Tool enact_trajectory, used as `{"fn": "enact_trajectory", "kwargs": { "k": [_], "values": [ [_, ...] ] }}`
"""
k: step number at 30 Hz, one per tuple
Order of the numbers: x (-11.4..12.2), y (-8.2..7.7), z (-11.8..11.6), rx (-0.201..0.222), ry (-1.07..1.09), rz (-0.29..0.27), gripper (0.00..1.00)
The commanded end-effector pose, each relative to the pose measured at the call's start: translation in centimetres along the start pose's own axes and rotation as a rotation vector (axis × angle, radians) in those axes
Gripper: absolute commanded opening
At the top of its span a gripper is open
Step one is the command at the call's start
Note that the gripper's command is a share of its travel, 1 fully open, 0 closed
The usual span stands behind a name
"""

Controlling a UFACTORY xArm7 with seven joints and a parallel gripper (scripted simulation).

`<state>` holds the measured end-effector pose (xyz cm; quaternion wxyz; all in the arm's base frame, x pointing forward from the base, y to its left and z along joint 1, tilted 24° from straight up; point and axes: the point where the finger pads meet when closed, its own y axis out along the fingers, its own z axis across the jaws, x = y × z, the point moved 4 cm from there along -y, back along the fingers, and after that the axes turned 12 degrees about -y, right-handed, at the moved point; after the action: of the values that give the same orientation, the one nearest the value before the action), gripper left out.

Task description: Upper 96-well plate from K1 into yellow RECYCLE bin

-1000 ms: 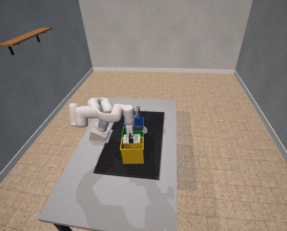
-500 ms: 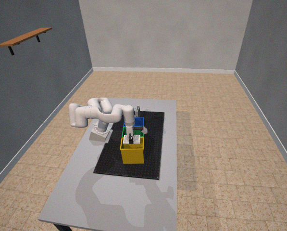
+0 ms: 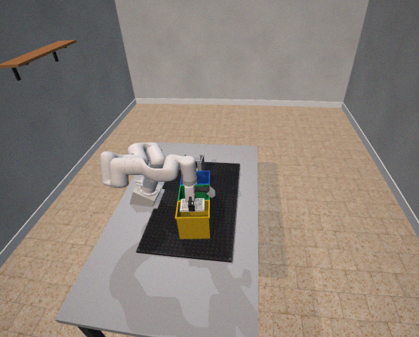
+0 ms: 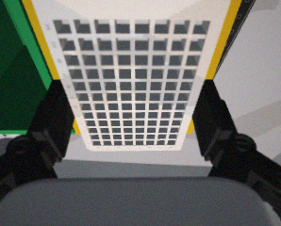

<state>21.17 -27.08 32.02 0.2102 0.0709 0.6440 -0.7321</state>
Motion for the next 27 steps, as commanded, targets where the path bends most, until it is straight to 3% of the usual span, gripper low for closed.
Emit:
{"fn": "enact_trajectory", "kwargs": {
  "k": [1, 27],
  "values": [
    [-0.02, -0.09, 0.06, 0.003, 0.001, 0.002, 0.00],
    [-0.02, 0.13, 0.04, 0.003, 0.001, 0.002, 0.00]
  ]
}}
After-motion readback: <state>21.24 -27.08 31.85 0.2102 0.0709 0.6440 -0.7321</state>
